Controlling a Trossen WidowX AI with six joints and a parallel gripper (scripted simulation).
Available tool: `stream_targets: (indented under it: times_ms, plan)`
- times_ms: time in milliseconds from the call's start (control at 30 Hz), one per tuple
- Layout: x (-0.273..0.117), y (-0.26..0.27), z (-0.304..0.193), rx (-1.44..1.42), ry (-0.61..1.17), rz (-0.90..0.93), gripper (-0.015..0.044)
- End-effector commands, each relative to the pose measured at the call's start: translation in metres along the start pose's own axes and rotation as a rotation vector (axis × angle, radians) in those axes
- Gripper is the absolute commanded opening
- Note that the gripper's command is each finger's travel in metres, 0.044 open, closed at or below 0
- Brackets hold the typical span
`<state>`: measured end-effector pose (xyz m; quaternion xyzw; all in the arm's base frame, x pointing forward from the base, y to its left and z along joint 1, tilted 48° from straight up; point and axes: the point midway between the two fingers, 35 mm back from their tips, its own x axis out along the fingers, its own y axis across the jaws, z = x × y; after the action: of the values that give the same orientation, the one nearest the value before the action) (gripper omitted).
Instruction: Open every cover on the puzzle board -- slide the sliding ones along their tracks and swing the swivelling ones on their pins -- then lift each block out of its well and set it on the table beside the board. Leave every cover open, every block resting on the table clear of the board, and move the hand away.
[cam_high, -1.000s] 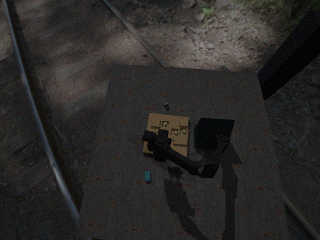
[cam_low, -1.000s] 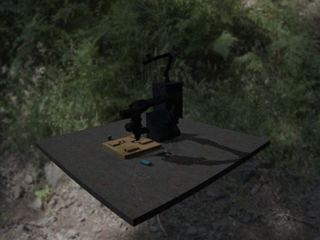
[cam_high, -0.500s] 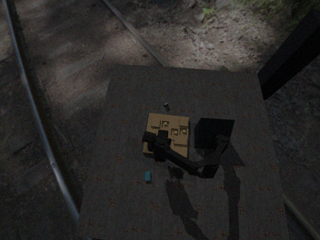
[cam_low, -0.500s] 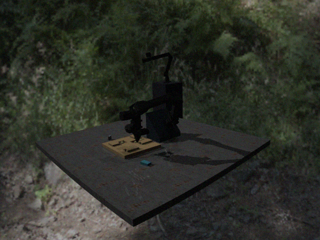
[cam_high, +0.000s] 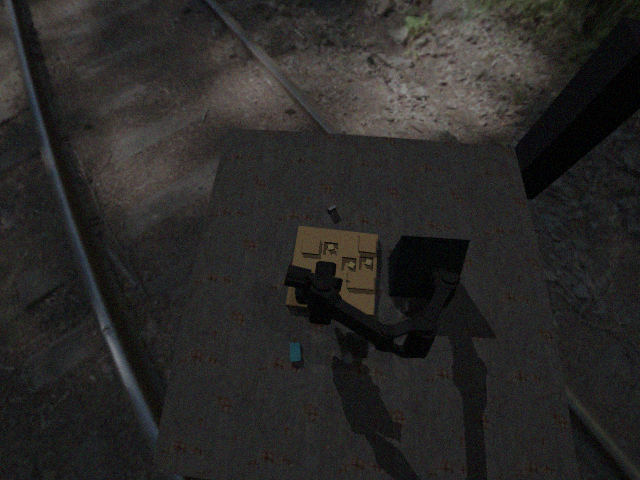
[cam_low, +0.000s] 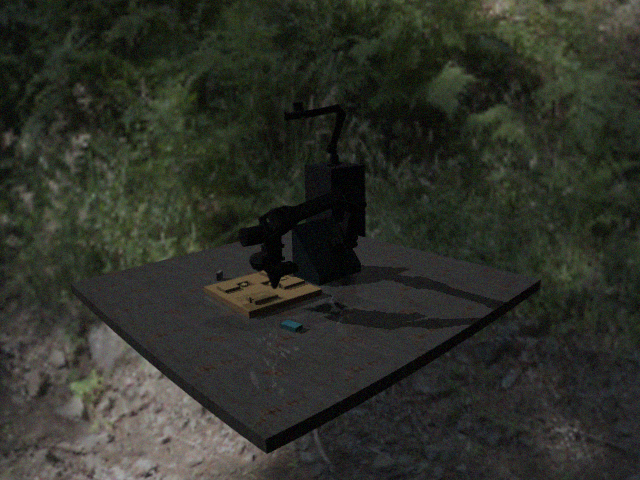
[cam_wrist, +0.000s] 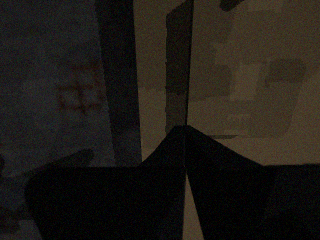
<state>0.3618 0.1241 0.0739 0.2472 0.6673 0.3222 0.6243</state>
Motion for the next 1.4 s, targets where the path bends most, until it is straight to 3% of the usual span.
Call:
stream_targets:
  times_ms: [0, 1367]
  plan:
    - [0.006, -0.001, 0.0, 0.007, 0.004, 0.004, 0.0]
    - [0.037, -0.009, -0.005, 0.007, 0.004, 0.006, 0.0]
